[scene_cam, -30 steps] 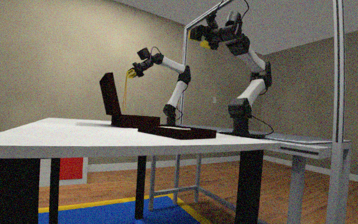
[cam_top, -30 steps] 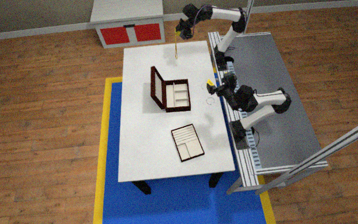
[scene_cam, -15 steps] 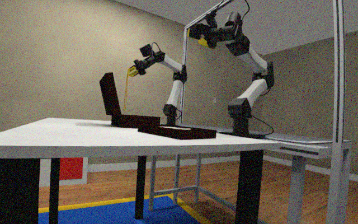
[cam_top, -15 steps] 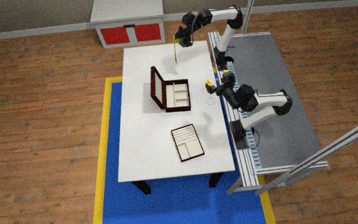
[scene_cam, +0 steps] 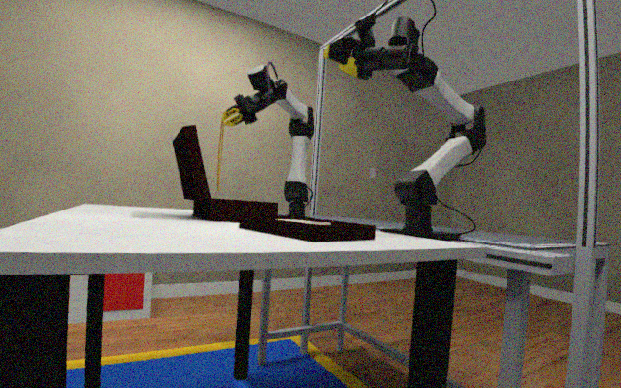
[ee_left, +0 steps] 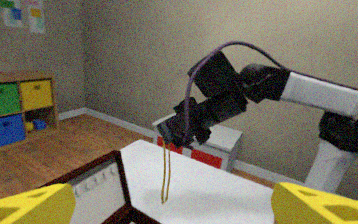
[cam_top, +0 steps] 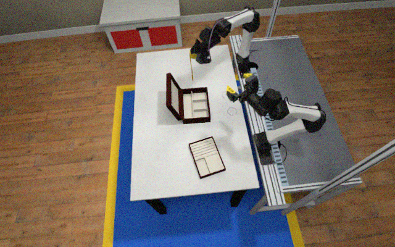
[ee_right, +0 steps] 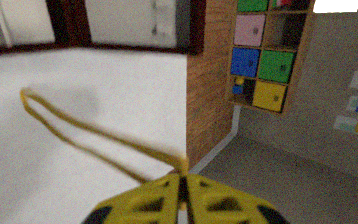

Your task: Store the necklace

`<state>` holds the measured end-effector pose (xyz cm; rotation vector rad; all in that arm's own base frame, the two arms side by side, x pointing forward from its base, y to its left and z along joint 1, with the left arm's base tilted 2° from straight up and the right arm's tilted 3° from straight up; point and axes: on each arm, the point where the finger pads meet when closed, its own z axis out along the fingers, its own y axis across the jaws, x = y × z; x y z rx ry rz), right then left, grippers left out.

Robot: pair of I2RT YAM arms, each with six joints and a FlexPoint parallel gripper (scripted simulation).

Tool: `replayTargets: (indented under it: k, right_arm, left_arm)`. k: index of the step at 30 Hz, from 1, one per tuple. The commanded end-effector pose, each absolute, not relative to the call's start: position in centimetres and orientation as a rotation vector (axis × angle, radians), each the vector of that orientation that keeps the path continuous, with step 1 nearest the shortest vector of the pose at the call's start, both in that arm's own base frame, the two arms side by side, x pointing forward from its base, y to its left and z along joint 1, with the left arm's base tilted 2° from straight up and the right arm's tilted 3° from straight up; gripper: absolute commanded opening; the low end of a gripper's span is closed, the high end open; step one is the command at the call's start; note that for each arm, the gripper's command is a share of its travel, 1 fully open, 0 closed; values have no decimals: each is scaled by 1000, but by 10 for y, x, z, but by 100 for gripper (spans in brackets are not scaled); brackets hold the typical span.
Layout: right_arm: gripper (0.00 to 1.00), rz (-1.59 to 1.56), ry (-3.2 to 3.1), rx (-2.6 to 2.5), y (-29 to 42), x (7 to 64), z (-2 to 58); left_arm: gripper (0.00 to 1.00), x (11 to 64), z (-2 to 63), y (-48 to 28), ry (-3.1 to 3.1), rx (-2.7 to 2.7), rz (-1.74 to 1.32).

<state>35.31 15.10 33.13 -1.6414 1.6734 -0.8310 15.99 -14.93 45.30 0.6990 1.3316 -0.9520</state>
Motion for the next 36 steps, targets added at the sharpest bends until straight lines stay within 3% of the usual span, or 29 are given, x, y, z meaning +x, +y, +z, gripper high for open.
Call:
replayTargets:
  k: [1,16,36]
  right_arm:
    - [0,-869,1722,-1575,151,355,343]
    - [0,-860,1703,-1609,244,373,345]
    - [0,-859,1696,-1634,298,386,340]
  left_arm:
    - [100,162,460,-146,1352,650,-879]
    - [100,164,448,-136,1488,560,-719]
    - [100,158,430,-126,1601,564,-590]
